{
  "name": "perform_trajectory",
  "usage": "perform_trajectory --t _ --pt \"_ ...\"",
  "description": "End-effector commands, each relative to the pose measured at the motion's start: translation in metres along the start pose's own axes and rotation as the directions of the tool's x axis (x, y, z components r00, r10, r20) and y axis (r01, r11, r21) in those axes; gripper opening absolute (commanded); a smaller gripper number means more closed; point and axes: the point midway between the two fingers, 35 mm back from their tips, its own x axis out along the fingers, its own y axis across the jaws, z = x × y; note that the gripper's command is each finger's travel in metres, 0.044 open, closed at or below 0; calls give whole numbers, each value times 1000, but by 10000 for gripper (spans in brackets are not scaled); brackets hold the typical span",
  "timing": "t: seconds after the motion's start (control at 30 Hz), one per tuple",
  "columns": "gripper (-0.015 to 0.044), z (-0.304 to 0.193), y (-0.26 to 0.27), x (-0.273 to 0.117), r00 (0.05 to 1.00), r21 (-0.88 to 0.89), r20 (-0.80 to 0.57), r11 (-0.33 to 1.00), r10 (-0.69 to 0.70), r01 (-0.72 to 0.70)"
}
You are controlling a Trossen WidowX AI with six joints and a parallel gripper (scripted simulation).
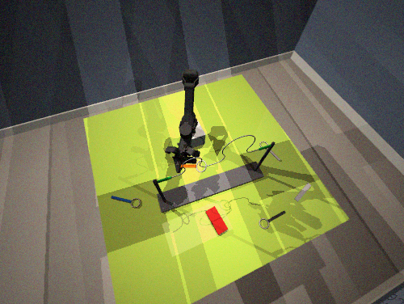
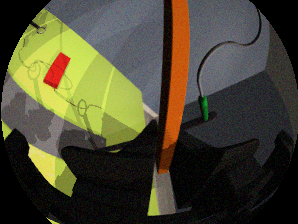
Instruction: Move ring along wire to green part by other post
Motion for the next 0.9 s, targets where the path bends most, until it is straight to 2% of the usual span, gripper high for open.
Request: perform_trajectory --t 0.0,0.37,0.87 --pt "-150 -2 17 -3 998 84 -17 995 59 -58" --pt "-150 6 55 -13 978 308 -14 931 208 -194" --pt "-150 28 96 -32 926 554 35 764 375 -330"
